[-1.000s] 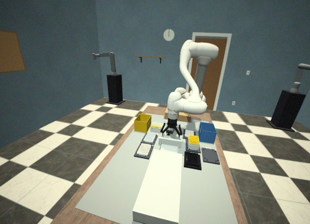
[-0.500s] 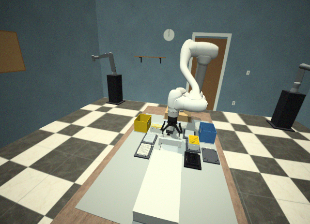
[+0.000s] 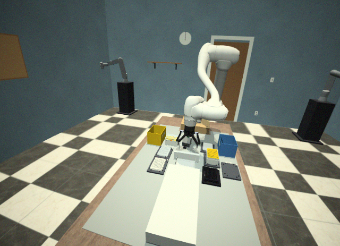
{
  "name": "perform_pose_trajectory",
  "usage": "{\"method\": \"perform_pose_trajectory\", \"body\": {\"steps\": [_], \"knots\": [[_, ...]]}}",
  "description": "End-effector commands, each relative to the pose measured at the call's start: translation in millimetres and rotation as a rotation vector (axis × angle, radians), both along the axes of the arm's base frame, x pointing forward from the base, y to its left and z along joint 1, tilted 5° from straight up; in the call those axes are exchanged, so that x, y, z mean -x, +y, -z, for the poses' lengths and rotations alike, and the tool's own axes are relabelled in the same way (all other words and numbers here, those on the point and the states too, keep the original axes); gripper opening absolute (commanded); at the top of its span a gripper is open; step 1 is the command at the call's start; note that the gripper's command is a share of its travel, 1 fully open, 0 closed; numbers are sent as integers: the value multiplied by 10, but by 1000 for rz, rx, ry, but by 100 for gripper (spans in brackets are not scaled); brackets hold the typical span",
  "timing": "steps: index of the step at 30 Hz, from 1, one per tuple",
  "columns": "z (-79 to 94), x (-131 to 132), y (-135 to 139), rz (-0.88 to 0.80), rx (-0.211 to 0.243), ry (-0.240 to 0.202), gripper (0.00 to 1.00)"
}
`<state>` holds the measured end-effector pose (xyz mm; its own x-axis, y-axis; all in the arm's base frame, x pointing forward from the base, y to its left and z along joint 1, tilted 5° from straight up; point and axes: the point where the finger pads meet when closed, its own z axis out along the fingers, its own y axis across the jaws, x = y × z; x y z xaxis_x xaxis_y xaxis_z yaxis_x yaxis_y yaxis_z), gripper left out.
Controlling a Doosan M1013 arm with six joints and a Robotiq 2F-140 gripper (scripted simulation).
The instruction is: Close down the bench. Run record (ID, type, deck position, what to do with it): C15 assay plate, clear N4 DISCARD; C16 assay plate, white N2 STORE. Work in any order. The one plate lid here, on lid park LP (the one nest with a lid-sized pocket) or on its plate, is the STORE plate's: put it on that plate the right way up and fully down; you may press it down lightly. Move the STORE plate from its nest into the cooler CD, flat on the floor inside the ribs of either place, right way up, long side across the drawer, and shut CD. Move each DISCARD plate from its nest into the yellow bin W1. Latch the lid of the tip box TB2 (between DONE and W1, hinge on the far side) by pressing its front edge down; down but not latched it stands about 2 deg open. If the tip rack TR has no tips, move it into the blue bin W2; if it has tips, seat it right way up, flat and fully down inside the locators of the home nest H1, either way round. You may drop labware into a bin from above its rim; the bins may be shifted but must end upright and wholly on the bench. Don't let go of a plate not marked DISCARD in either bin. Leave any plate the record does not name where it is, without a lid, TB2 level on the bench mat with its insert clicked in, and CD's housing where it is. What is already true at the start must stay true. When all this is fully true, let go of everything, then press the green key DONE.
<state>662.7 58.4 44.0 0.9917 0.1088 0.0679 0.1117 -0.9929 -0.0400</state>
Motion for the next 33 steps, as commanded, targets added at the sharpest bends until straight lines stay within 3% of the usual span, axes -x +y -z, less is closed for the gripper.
{"method": "perform_pose_trajectory", "body": {"steps": [1,33], "knots": [[-45,3,-2,0,0,0,87],[-417,26,-19,0,0,0,87]]}}
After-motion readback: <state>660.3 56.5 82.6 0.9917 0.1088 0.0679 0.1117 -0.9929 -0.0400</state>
